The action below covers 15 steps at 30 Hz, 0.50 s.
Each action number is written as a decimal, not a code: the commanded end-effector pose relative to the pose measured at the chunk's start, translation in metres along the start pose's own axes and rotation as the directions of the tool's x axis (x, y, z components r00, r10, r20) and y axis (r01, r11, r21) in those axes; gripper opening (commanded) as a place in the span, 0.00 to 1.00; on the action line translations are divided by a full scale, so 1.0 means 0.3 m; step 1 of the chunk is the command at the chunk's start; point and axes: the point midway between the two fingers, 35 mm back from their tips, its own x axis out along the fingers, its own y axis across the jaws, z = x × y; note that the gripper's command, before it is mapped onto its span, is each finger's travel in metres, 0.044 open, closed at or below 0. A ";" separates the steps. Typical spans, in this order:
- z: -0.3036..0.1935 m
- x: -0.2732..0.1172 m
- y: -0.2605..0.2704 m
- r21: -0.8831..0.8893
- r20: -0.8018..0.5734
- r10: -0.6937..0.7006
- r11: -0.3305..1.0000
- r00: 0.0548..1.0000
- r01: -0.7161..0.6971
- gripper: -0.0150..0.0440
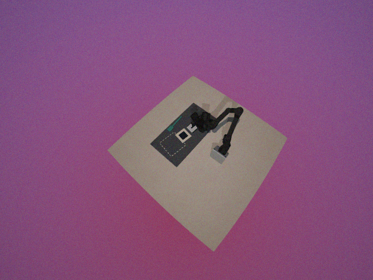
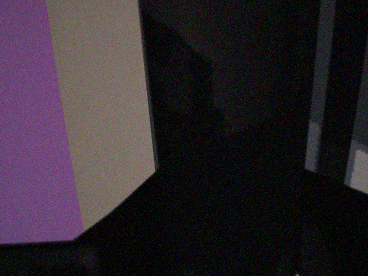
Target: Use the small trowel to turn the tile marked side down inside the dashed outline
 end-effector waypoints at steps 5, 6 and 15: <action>-0.005 0.021 -0.012 0.010 0.003 0.007 1.000 1.000 -0.007 0.25; -0.005 0.025 -0.015 0.010 0.003 0.006 1.000 1.000 -0.007 0.25; -0.005 0.062 -0.047 0.009 0.004 0.007 1.000 1.000 -0.007 0.25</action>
